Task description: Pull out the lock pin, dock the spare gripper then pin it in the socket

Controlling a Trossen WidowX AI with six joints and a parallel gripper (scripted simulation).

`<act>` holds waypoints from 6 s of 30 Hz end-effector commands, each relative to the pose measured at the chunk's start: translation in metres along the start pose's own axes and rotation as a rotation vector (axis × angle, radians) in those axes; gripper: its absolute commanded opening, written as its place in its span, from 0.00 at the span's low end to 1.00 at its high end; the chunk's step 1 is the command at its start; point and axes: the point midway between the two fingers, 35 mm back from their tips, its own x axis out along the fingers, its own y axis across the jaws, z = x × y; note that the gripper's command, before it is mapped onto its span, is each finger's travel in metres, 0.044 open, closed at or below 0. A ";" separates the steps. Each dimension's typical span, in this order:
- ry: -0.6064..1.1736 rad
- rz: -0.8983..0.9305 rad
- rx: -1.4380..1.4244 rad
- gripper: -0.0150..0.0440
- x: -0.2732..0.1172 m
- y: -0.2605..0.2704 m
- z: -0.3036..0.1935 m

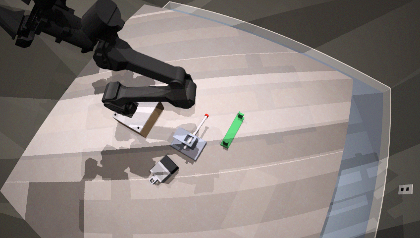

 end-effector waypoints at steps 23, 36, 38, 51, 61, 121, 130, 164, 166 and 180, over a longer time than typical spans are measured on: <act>1.030 -0.255 -0.145 0.76 0.005 -0.110 -0.184; 1.762 0.367 -0.375 0.76 -0.126 -0.036 -0.302; 1.847 0.523 -0.411 0.76 -0.153 -0.018 -0.309; 1.992 1.807 -0.588 0.76 -0.328 0.080 -0.269; 1.421 2.963 -0.599 0.76 -0.435 0.108 -0.161; 0.970 3.389 -0.551 0.76 -0.566 0.040 -0.125; 0.970 3.389 -0.551 0.76 -0.575 0.035 -0.127; 1.009 3.374 -0.360 0.25 -0.571 0.040 -0.122; 1.017 3.367 -0.312 0.25 -0.569 0.041 -0.121; 1.026 3.368 -0.255 0.25 -0.571 0.047 -0.116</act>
